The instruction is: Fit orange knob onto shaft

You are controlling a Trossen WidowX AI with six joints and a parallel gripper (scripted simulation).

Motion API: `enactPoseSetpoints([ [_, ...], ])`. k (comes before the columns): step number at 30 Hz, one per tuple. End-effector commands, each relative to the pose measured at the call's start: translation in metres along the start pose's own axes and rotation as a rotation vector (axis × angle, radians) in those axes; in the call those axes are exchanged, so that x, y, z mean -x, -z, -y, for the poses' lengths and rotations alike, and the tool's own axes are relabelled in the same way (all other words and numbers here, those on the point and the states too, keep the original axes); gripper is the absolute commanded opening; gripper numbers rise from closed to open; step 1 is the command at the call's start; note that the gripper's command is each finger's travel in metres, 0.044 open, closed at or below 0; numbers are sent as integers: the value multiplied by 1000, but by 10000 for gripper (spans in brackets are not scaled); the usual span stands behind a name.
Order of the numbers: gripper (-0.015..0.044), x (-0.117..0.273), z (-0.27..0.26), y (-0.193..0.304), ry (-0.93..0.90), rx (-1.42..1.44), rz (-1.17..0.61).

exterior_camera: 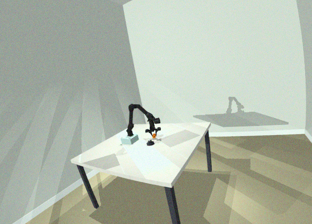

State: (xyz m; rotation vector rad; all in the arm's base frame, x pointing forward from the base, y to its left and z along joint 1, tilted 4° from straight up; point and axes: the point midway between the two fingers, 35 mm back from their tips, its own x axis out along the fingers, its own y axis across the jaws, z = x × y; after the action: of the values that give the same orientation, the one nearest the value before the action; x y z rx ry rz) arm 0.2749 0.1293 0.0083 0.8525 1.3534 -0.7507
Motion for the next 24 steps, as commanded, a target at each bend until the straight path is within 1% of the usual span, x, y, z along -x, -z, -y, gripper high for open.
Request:
enactPoseSetpoints([
  [1,179,1,-1,0,-2,-93,2],
  [12,179,1,-1,0,-2,-472,2],
  [19,179,1,-1,0,-3,-518,2],
  [24,179,1,-1,0,-3,-687,2],
])
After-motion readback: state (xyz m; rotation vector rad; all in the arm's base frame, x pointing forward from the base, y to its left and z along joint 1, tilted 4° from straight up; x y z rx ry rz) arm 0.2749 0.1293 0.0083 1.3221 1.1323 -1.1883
